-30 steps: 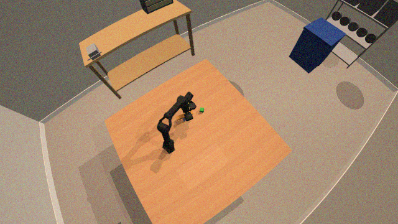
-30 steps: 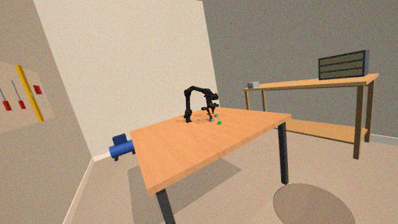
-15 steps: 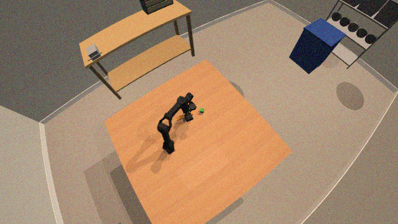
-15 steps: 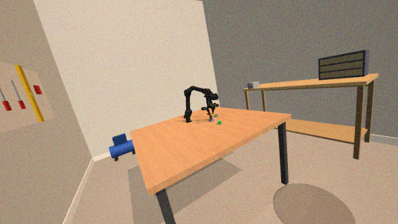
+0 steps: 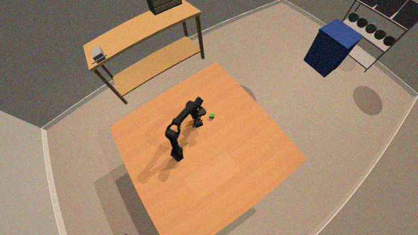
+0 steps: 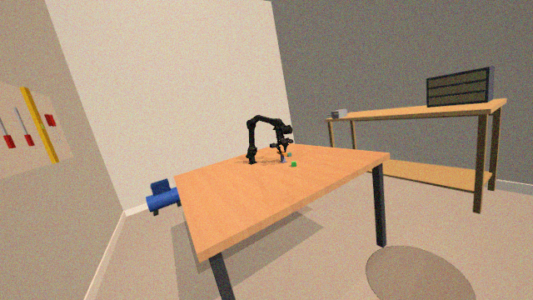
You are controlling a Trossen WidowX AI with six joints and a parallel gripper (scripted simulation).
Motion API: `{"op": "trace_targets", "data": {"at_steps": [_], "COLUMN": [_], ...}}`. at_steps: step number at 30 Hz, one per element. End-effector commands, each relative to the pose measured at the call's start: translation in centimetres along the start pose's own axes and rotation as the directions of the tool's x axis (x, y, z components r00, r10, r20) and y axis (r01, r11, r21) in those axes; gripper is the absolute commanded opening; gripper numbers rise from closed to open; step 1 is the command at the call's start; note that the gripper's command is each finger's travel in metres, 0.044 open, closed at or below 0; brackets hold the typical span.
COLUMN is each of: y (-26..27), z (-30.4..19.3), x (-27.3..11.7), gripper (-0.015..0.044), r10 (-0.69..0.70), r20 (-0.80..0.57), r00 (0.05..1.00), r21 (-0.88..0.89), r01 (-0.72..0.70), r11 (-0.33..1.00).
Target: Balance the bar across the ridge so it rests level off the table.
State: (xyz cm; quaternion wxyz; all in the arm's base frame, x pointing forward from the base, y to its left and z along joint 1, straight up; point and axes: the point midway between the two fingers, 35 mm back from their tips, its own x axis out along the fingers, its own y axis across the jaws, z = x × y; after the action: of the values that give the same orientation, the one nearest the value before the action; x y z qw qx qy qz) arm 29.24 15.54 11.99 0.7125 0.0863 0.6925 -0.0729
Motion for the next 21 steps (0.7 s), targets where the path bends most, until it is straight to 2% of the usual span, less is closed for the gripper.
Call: {"op": "trace_targets", "data": {"at_steps": [1, 4, 10, 11, 21], "y": [0.00, 0.00, 0.00, 0.00, 0.00], "z": [0.00, 0.00, 0.00, 0.00, 0.00], "x": [0.01, 0.01, 0.01, 0.01, 0.01], "gripper": [0.0000, 0.0000, 0.0157, 0.0167, 0.0167], "r10": [0.000, 0.000, 0.000, 0.000, 0.000], "r20": [0.000, 0.000, 0.000, 0.000, 0.000], "r00": [1.000, 1.000, 1.000, 1.000, 1.000], "r21": [0.000, 0.000, 0.000, 0.000, 0.000], "r01": [0.000, 0.000, 0.000, 0.000, 0.000], "r11": [1.000, 1.000, 1.000, 1.000, 1.000]}}
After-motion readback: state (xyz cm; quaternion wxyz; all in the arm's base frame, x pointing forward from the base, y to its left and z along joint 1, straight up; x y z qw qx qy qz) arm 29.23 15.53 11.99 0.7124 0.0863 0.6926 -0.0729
